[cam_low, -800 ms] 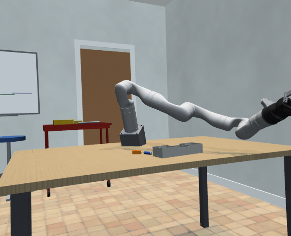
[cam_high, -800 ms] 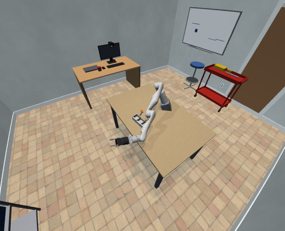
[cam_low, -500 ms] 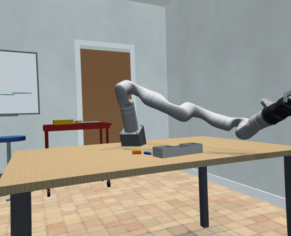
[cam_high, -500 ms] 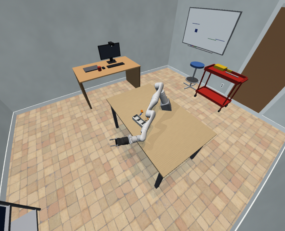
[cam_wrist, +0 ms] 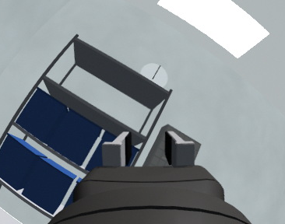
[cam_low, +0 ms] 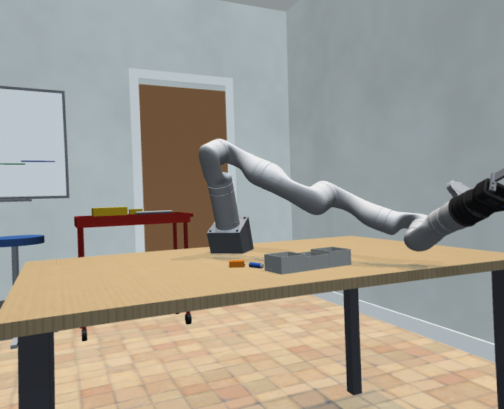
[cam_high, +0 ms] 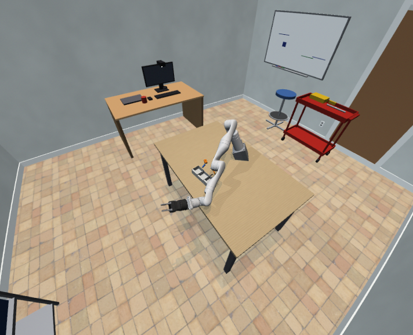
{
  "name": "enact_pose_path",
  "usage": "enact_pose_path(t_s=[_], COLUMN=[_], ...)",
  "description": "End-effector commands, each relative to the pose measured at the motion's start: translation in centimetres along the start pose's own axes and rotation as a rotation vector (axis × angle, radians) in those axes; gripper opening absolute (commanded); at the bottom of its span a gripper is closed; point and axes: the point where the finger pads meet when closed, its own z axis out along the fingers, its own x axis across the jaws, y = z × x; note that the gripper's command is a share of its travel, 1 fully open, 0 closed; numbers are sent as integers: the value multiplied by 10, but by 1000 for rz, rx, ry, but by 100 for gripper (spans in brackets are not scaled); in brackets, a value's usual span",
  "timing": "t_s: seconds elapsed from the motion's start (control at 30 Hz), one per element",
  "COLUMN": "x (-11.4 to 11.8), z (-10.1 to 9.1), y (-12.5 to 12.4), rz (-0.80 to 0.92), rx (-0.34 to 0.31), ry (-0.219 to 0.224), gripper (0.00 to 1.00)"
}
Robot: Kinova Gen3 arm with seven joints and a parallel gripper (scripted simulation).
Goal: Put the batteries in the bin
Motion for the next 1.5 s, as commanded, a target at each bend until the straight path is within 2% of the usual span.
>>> enact_pose_path(t_s=[0.0, 0.07, 0.1, 0.2, 0.23, 0.3, 0.57, 0.67, 0.77, 0.8, 0.87, 1.1, 1.2, 1.3, 1.37, 1.43, 1.47], x=[-4, -4, -10, -3, -3, -3, -4, -4, -1, -1, -1, 4, 4, 8, 10, 10, 11], z=[-6, -6, -5, -4, -1, -1, 15, 15, 19, 20, 20, 28, 28, 30, 31, 31, 32], y=[12, 12, 15, -11, -19, -19, -83, -83, -107, -115, -115, -173, -173, -198, -214, -214, -223], rz=[-9, -9, -36, 90, 90, 90, 90, 90, 200, 200, 200, 200, 200, 316, 316, 316, 316], rx=[-7, -7, 7, 31, 31, 31, 32, 32, 61, 61, 61, 61, 61, 92, 91, 91, 91], ry=[-5, -5, -41, -10, -10, -10, -8, -8, -11, -11, -11, -11, -11, -20, -20, -20, -20], gripper=[31, 31, 31, 31, 31, 31, 31, 31, 31, 31, 31, 31, 31, 31, 31, 31, 31])
